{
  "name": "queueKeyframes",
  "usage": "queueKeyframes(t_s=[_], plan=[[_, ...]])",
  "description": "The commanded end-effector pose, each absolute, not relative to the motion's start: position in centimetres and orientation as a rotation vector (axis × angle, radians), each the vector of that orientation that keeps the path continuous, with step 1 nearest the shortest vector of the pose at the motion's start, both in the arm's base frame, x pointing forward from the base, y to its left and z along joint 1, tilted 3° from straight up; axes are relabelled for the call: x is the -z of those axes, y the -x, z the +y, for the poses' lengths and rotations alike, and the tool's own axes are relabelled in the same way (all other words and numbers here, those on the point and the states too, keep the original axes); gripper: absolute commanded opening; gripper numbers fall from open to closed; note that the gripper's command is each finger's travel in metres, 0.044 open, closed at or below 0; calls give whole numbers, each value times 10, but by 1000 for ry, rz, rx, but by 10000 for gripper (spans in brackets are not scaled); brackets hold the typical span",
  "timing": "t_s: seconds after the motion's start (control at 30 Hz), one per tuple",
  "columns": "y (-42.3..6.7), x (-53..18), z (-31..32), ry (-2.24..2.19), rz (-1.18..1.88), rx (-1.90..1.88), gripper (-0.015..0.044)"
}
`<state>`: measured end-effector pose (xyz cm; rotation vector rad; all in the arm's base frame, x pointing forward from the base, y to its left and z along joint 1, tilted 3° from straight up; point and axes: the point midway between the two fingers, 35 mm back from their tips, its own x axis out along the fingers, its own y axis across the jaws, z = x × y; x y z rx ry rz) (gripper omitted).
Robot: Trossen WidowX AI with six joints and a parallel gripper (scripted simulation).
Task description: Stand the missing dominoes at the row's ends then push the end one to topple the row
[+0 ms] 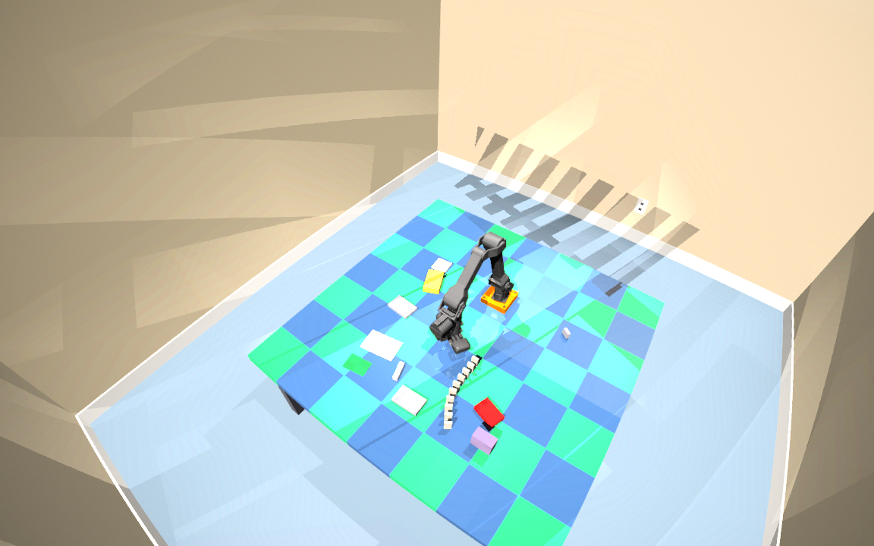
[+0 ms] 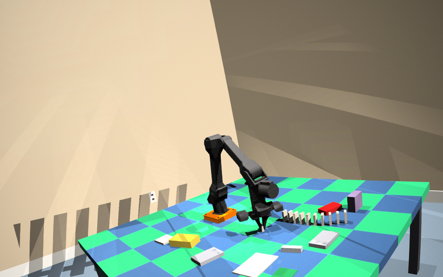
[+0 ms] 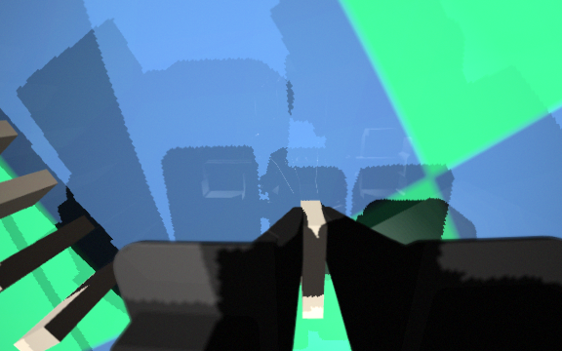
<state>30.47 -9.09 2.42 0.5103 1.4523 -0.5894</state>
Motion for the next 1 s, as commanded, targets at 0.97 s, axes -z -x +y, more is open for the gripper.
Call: queueKeyframes(t_s=[0.97], plan=[[-329,-187,-190,-888,1300,960,27]])
